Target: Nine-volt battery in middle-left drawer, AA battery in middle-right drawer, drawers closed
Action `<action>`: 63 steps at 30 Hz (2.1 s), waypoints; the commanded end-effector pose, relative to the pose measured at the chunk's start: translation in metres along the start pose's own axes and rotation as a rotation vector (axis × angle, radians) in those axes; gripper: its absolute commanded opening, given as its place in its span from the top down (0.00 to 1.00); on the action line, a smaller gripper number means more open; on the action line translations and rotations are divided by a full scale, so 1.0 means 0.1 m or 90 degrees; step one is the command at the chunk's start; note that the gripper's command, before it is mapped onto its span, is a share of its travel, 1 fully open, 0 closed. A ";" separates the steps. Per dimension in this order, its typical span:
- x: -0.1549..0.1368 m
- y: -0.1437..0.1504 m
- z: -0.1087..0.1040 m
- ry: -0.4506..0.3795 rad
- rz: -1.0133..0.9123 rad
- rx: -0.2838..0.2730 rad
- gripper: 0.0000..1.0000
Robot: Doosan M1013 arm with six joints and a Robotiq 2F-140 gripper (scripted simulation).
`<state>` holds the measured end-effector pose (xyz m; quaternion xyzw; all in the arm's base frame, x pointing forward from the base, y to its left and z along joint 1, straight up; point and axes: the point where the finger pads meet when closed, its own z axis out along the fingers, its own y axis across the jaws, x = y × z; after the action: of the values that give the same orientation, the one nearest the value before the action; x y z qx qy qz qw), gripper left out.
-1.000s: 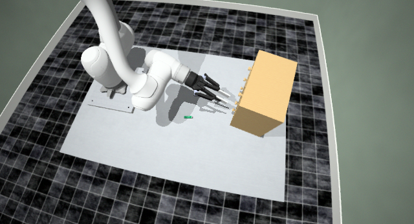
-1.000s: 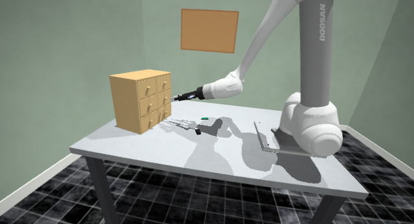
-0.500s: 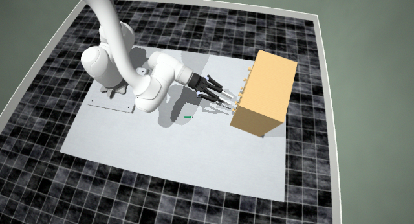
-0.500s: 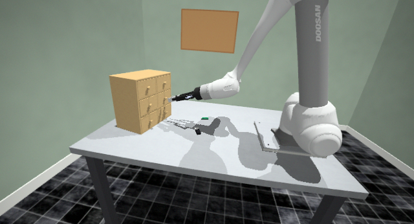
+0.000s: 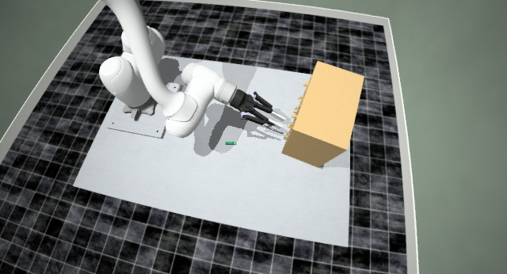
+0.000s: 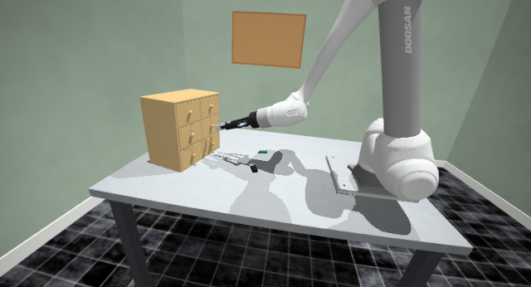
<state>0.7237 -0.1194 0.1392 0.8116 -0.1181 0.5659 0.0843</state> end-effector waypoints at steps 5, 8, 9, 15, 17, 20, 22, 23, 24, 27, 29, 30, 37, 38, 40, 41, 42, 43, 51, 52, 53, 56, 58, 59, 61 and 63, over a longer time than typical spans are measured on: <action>0.00 0.00 0.00 0.000 0.000 0.000 0.80; 0.00 0.00 0.01 0.000 0.000 0.000 0.80; 0.01 0.00 0.01 0.000 0.000 0.000 0.80; 0.03 0.00 0.07 0.000 0.000 0.000 0.80; 0.03 0.00 0.08 0.000 0.000 0.000 0.80; 0.04 0.00 0.11 0.000 0.000 0.000 0.80; 0.05 0.00 0.15 0.000 0.000 0.000 0.80; 0.06 0.00 0.16 0.000 0.000 0.000 0.80; 0.07 0.00 0.18 0.000 0.000 0.000 0.80; 0.09 0.00 0.23 0.000 0.000 0.000 0.80; 0.10 0.00 0.26 0.000 0.000 0.000 0.80; 0.10 0.00 0.27 0.000 0.000 0.000 0.80; 0.12 0.00 0.32 0.000 0.000 0.000 0.80; 0.12 0.00 0.32 0.000 0.000 0.000 0.80; 0.12 0.00 0.33 0.000 0.000 0.000 0.80; 0.12 0.00 0.33 0.000 0.000 0.000 0.80; 0.12 0.00 0.33 0.000 0.000 0.000 0.80; 0.12 0.00 0.33 0.000 0.000 0.000 0.80; 0.12 0.00 0.33 0.000 0.000 0.000 0.80; 0.12 0.00 0.33 0.000 0.000 0.000 0.80; 0.12 0.00 0.33 0.000 0.000 0.000 0.80; 0.12 0.00 0.33 0.000 0.000 0.000 0.80; 0.12 0.00 0.33 0.000 0.000 0.000 0.80; 0.12 0.00 0.33 0.000 0.000 0.000 0.80; 0.12 0.00 0.33 0.000 0.000 0.000 0.80; 0.12 0.00 0.33 0.000 0.000 0.000 0.80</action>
<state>0.7572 -0.1295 0.1390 0.8116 -0.1181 0.5659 0.0843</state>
